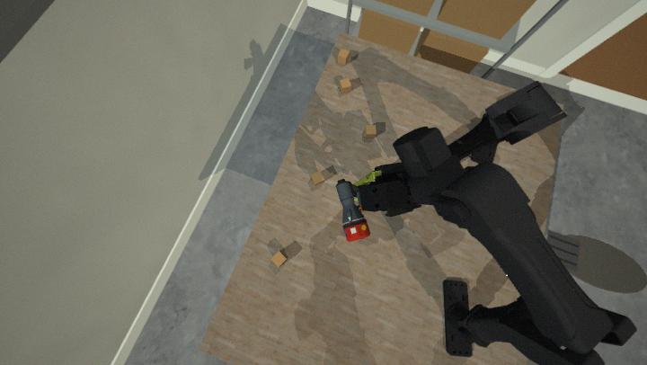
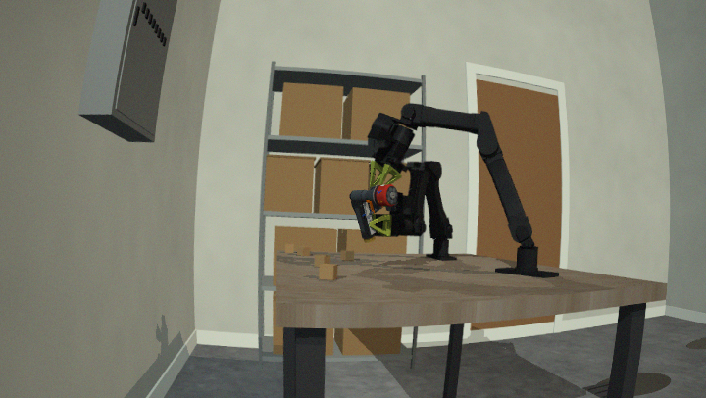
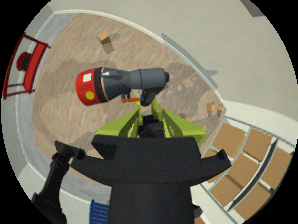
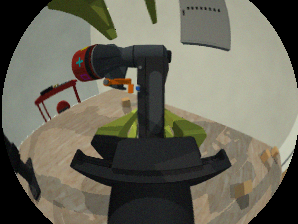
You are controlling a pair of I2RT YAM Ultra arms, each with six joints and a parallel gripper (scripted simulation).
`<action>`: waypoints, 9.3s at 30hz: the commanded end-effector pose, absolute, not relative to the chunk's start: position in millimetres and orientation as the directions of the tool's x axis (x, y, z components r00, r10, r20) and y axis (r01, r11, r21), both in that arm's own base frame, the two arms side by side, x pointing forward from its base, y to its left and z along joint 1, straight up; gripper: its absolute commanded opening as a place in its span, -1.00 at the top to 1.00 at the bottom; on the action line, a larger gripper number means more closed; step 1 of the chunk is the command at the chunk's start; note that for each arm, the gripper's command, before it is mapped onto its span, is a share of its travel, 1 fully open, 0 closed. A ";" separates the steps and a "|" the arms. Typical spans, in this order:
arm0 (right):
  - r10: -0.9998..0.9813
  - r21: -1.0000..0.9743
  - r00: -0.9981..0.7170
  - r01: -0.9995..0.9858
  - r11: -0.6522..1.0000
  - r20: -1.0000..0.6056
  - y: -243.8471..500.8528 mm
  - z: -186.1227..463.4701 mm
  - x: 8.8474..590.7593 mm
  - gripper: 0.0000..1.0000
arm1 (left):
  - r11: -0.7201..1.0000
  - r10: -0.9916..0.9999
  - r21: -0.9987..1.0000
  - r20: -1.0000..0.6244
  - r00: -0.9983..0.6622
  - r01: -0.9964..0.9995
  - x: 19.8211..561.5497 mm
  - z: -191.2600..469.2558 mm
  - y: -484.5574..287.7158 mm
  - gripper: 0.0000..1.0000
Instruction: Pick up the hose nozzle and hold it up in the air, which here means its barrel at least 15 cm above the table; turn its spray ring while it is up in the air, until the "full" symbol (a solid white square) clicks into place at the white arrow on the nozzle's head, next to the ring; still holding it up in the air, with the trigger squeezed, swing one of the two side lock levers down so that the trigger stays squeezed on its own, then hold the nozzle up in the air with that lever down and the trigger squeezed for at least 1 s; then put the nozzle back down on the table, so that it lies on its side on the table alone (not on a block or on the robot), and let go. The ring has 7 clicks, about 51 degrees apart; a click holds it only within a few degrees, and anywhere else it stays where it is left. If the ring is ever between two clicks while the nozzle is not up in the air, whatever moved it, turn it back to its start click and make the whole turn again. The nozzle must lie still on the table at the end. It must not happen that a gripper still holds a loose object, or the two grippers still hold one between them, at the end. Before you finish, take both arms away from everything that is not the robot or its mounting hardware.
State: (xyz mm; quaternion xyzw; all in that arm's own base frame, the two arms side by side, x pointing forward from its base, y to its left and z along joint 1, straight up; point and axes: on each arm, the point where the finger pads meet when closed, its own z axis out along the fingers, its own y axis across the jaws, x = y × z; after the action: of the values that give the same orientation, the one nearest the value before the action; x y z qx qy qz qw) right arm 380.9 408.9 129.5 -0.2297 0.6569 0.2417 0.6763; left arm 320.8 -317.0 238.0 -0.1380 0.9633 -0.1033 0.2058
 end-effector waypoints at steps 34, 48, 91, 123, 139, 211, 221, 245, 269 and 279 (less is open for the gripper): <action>0.181 0.053 0.135 -0.641 0.766 -0.974 415.9 200.4 379.8 0.29 | 0.920 -0.349 -0.325 -0.424 -0.836 -0.219 319.0 302.2 -299.2 0.26; 0.181 0.053 0.135 -0.641 0.766 -0.974 415.9 200.4 379.8 0.29 | 0.913 -0.290 -0.403 -0.553 -0.781 -0.054 371.1 317.1 -267.4 0.26; 0.181 0.053 0.135 -0.641 0.766 -0.974 415.9 200.4 379.8 0.29 | 0.998 0.007 0.010 -0.999 0.052 0.063 383.4 428.7 -15.8 0.26; 0.181 0.053 0.135 -0.641 0.766 -0.974 415.9 200.4 379.8 0.29 | 1.000 0.008 0.008 -0.999 0.042 0.012 379.8 427.9 -3.0 0.26; 0.005 -0.038 0.065 -0.641 0.766 -0.998 415.5 161.8 397.2 0.29 | 1.000 0.008 0.008 -0.998 0.056 0.013 377.5 432.3 -3.2 0.26; -0.827 0.149 -0.296 -0.955 0.256 -0.479 310.2 88.3 339.4 0.29 | 1.000 0.008 0.008 -0.998 0.056 0.013 377.5 432.3 -3.2 0.26; -0.810 0.094 -0.269 -0.961 0.259 -0.522 320.3 101.0 349.3 0.29 | 1.000 0.008 0.008 -0.998 0.056 0.013 377.5 432.3 -3.2 0.26; -0.809 0.115 -0.299 -0.953 0.280 -0.506 315.6 72.1 349.1 0.29 | 1.000 0.008 0.008 -0.998 0.056 0.013 377.5 432.3 -3.2 0.26; -0.803 0.107 -0.299 -0.952 0.286 -0.516 314.9 48.5 354.8 0.29 | 1.000 0.008 0.008 -0.998 0.056 0.013 377.5 432.3 -3.2 0.26; -0.825 0.149 -0.313 -0.950 0.275 -0.470 313.8 18.8 338.7 0.29 | 1.000 0.008 0.008 -0.998 0.056 0.013 377.5 432.3 -3.2 0.26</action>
State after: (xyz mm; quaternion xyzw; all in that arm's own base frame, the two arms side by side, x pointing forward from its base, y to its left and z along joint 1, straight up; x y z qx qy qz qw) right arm 344.7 303.3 21.9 -0.5642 0.7921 0.1812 0.1466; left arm 381.7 -0.8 408.8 0.0030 0.7058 -0.0036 0.7084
